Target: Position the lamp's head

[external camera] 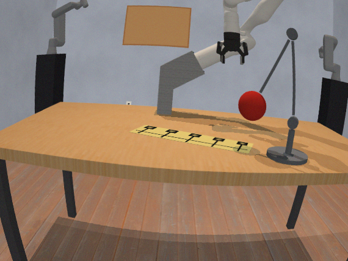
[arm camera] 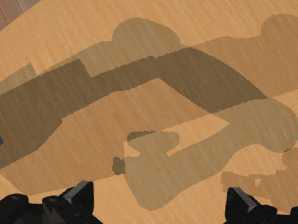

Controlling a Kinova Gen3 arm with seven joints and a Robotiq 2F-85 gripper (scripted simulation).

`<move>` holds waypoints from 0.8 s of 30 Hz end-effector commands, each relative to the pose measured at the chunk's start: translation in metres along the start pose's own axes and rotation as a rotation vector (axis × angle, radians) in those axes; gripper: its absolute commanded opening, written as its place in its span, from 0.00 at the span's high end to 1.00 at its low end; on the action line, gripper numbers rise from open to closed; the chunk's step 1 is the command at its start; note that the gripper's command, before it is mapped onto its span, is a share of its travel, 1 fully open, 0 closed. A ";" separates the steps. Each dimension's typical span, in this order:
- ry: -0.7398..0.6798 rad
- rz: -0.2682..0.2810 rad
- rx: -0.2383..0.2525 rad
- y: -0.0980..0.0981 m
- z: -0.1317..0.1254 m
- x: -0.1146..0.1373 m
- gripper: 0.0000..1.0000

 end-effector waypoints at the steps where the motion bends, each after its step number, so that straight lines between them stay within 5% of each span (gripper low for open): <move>1: 0.000 -0.001 0.000 0.000 0.000 0.000 0.00; 14: 0.000 -0.001 0.000 0.000 0.000 0.000 0.00; 24: 0.173 -0.044 -0.086 0.003 0.023 -0.025 0.00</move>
Point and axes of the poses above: the point where the finger pads meet when closed, its own y axis back along the fingers, its own z axis across the jaws, x = y × z, the point moved 1 cm from there along y, back along the fingers, and after that the axes turned 13 degrees about -y, right-handed, at the moved point
